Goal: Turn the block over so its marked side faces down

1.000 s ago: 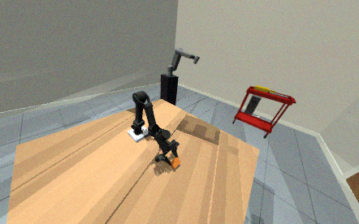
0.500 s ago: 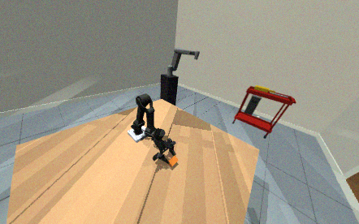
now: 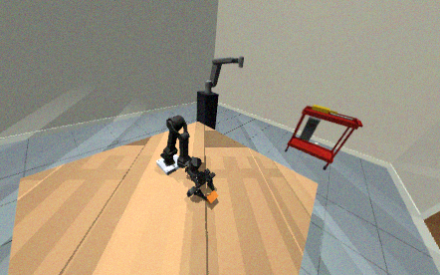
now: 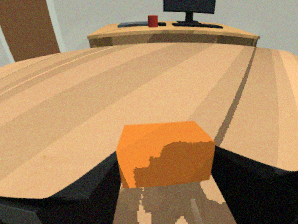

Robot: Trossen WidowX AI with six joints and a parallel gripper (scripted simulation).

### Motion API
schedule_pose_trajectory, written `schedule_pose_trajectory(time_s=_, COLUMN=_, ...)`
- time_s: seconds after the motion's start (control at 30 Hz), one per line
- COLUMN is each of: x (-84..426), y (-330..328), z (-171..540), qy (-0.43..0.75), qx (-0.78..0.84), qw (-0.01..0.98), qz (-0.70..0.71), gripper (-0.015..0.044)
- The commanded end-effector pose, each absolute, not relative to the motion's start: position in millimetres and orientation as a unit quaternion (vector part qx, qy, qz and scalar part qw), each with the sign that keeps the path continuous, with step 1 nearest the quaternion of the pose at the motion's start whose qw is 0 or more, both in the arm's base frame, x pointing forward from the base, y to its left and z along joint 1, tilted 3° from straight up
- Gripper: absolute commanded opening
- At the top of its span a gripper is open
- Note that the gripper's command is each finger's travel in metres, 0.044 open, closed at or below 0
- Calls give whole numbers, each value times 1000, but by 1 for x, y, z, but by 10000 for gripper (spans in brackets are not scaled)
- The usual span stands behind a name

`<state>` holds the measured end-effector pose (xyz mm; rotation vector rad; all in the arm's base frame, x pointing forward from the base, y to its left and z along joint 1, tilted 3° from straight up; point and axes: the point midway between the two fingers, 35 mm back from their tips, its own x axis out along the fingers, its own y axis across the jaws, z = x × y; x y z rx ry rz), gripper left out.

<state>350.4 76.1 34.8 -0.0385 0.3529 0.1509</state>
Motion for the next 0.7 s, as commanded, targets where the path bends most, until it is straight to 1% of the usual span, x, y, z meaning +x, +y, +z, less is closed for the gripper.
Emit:
schedule_pose_trajectory(time_s=0.0, x=351, y=75, z=36, qy=173, qx=-22, qw=982, qz=73, gripper=26)
schedule_pose_trajectory(time_s=0.5, x=351, y=75, z=36, qy=173, qx=-22, qw=982, qz=73, gripper=420)
schedule_pose_trajectory(time_s=0.53, x=351, y=75, z=36, qy=173, qx=-22, qw=982, qz=73, gripper=440)
schedule_pose_trajectory(time_s=0.67, x=351, y=75, z=36, qy=173, qx=-22, qw=982, qz=73, gripper=440)
